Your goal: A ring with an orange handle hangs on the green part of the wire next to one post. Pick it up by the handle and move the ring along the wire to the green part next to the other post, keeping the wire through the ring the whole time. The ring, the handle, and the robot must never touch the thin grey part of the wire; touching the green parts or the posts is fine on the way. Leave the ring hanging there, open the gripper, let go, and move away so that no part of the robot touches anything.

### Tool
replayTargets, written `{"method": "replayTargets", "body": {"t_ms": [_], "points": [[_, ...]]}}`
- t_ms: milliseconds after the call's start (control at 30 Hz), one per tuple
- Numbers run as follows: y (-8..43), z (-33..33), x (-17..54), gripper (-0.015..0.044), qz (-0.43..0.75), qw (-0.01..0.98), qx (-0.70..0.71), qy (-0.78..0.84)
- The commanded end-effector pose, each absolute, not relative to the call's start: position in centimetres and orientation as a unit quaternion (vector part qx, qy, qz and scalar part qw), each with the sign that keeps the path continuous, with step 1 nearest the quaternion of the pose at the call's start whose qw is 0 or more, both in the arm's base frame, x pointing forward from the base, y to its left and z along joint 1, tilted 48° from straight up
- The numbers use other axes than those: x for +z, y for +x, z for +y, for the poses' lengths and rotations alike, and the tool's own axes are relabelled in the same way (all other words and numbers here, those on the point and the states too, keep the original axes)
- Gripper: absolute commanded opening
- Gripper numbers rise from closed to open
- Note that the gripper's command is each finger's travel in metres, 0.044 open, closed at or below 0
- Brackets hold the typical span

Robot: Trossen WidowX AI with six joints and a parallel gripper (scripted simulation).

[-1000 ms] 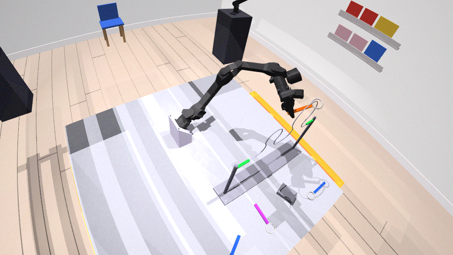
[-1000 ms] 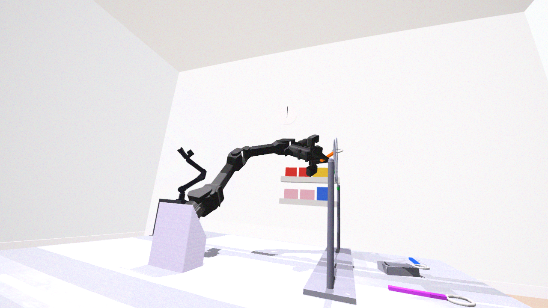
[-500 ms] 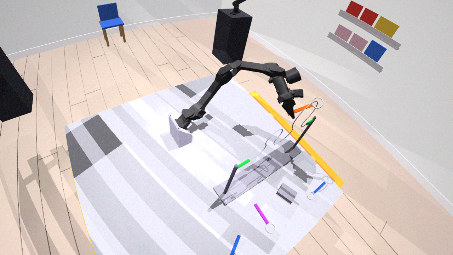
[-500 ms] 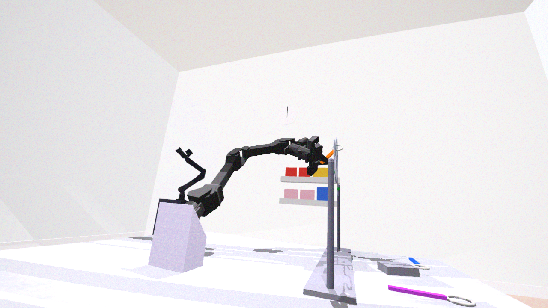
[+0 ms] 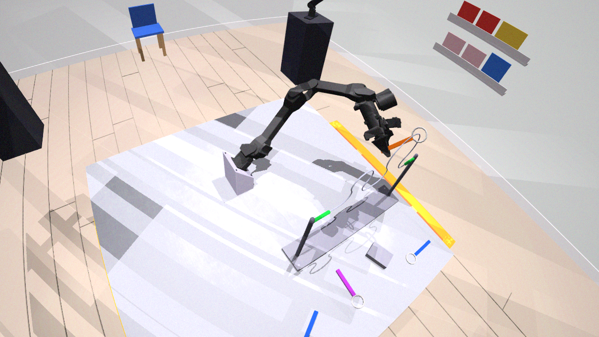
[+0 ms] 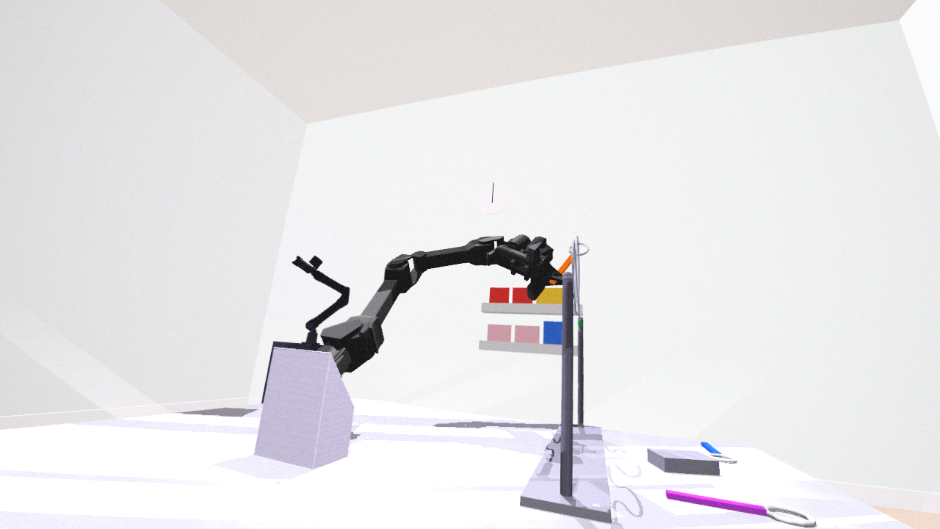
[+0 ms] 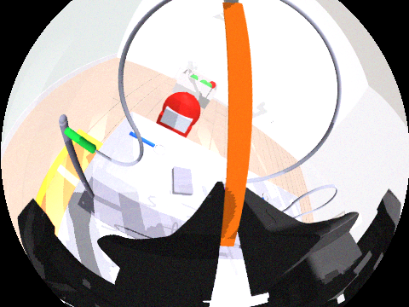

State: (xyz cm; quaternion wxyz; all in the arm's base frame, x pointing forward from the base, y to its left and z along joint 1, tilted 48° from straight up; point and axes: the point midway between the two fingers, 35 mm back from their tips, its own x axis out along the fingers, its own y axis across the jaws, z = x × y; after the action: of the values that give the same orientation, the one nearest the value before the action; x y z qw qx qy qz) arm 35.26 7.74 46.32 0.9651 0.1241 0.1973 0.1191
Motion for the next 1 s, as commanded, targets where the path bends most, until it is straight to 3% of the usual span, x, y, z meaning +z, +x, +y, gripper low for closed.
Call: {"method": "replayTargets", "body": {"t_ms": [0, 967], "points": [[35.2, 7.8, 46.4, -0.0150, 0.195, 0.961, 0.123, 0.151], [35.2, 8.8, 46.8, -0.0150, 0.179, 0.916, 0.158, 0.322]]}}
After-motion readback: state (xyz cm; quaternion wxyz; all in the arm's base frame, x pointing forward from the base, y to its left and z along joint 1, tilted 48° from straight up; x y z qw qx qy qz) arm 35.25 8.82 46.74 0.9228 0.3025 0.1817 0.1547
